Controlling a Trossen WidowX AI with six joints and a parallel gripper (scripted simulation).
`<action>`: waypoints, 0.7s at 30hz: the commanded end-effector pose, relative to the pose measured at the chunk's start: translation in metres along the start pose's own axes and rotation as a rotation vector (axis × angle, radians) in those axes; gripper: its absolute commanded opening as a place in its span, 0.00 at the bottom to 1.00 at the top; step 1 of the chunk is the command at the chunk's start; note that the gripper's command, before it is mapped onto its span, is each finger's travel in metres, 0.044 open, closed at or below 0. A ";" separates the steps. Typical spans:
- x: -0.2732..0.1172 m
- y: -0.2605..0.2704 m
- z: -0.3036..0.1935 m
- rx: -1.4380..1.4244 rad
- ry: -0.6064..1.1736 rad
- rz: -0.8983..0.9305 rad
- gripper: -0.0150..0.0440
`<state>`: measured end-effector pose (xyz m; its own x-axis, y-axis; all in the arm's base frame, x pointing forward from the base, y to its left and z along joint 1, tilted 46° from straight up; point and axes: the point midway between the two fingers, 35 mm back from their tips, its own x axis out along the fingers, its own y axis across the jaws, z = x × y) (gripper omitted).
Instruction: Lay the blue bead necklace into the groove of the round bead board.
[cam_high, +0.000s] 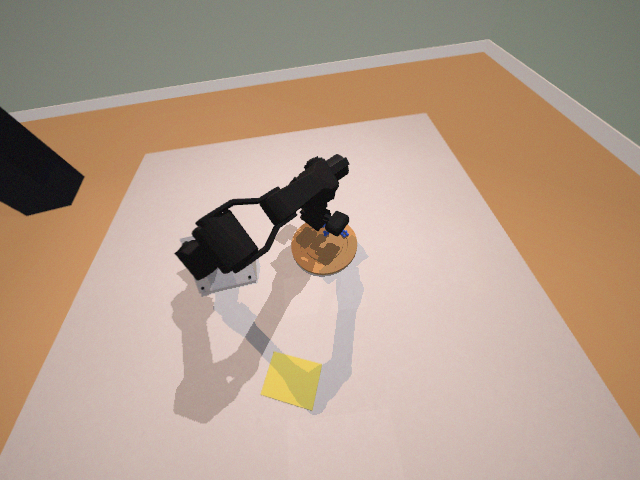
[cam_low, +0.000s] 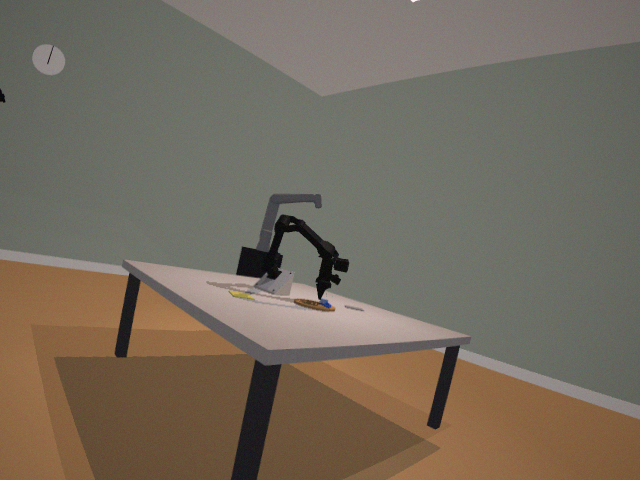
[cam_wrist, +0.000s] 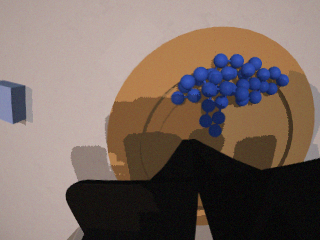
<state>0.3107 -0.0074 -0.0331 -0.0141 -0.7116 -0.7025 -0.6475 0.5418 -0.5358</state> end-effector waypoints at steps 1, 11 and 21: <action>0.006 0.002 -0.002 -0.002 0.003 0.005 0.25; 0.010 0.001 -0.001 0.004 -0.002 0.006 0.30; 0.010 0.001 -0.001 0.004 -0.002 0.006 0.74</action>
<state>0.3093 -0.0144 -0.0406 -0.0167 -0.7073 -0.7067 -0.6451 0.5476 -0.5329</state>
